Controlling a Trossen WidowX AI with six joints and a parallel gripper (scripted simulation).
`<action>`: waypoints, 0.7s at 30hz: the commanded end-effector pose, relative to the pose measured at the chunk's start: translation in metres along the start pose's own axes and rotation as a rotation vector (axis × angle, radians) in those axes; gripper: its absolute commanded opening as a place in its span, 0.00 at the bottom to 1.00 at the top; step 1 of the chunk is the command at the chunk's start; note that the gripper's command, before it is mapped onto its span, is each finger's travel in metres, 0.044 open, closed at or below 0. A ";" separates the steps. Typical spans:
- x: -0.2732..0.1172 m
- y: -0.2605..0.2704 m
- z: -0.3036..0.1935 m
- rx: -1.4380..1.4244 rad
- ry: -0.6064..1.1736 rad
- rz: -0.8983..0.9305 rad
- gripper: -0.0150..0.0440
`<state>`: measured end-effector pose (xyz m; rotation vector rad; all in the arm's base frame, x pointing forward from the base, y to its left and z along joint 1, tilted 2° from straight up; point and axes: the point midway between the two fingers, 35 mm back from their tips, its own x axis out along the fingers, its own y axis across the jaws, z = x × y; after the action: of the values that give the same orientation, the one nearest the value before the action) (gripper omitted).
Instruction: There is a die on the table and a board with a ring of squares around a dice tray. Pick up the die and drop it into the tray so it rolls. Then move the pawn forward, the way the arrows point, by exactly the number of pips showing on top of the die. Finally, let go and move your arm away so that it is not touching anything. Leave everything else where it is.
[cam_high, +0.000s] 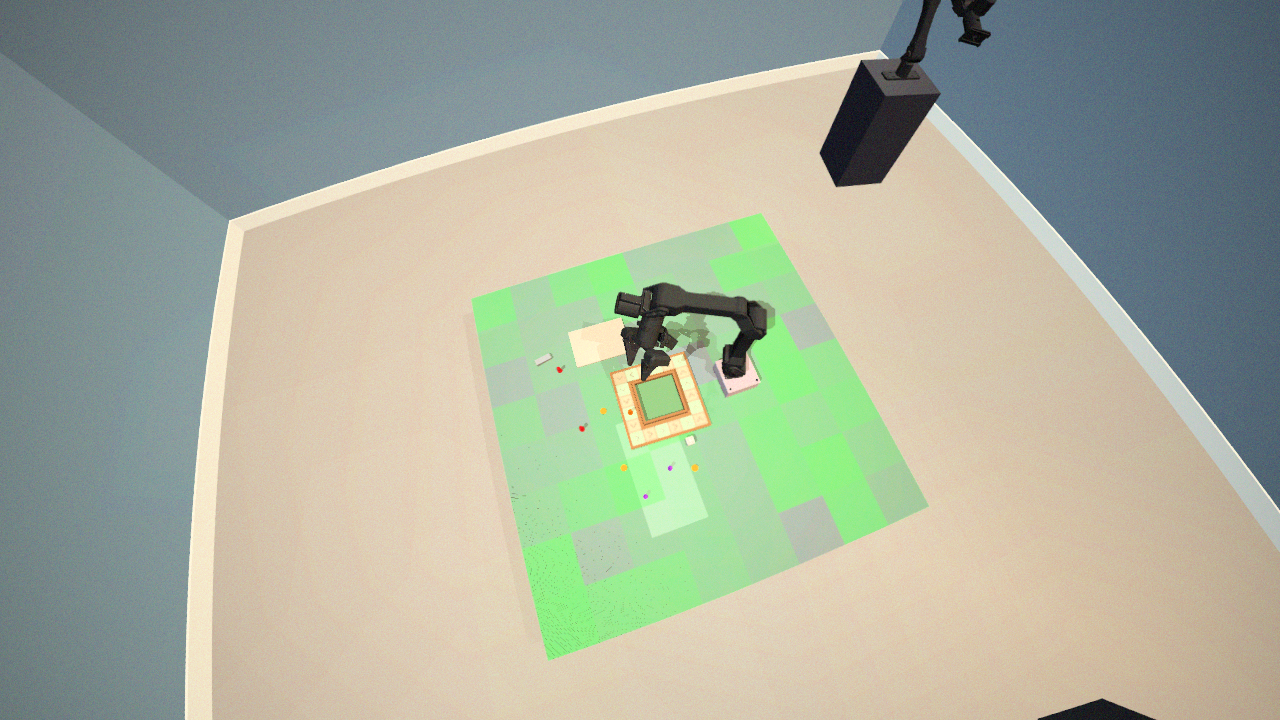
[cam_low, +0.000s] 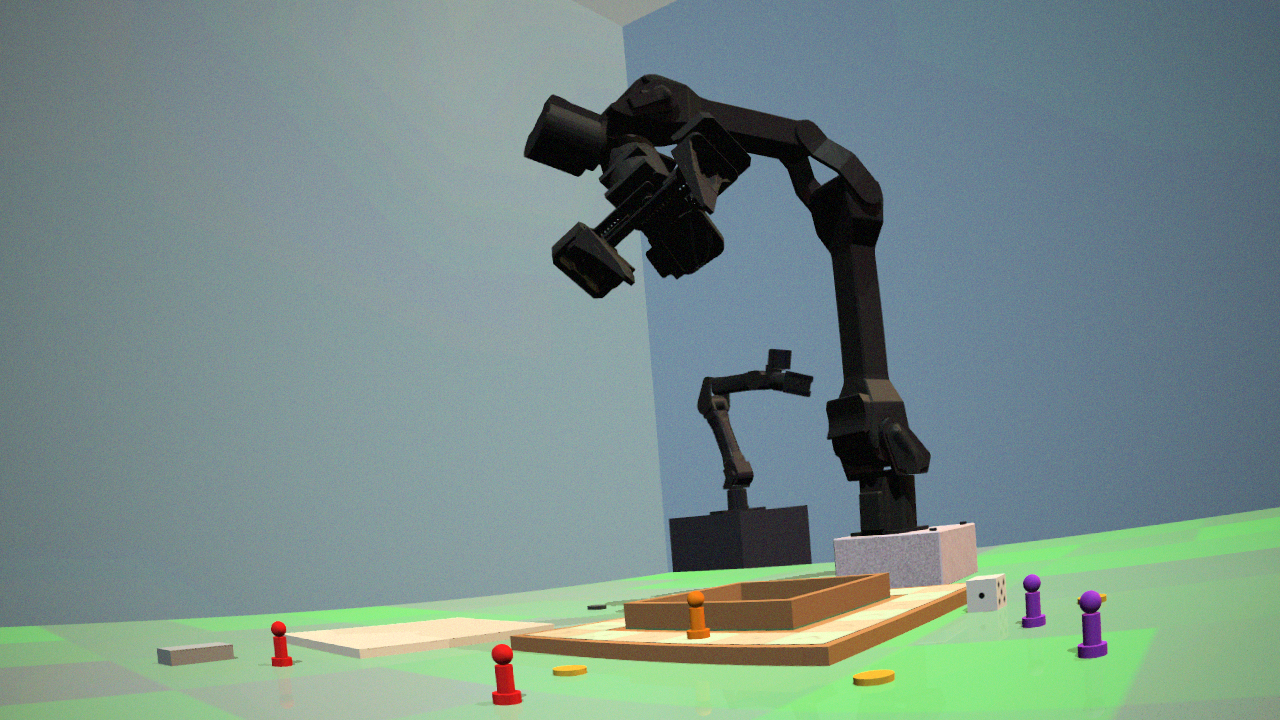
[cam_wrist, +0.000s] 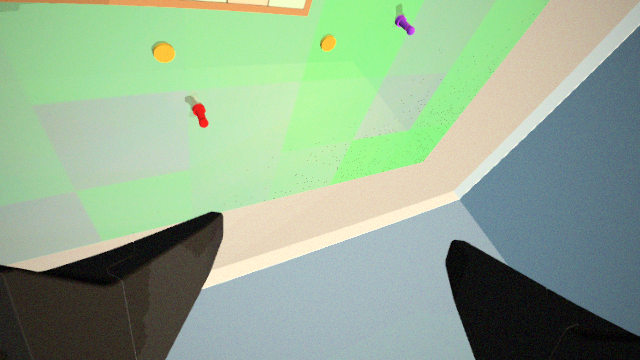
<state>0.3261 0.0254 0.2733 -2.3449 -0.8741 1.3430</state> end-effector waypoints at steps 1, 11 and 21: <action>0.002 -0.001 0.001 -0.019 -0.007 0.000 0.89; 0.122 -0.040 0.072 -1.149 -0.398 -0.117 0.72; 0.184 -0.068 0.154 -2.061 -0.671 -0.409 0.72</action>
<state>0.2735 0.1625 0.1469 -2.4673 -3.1078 1.2995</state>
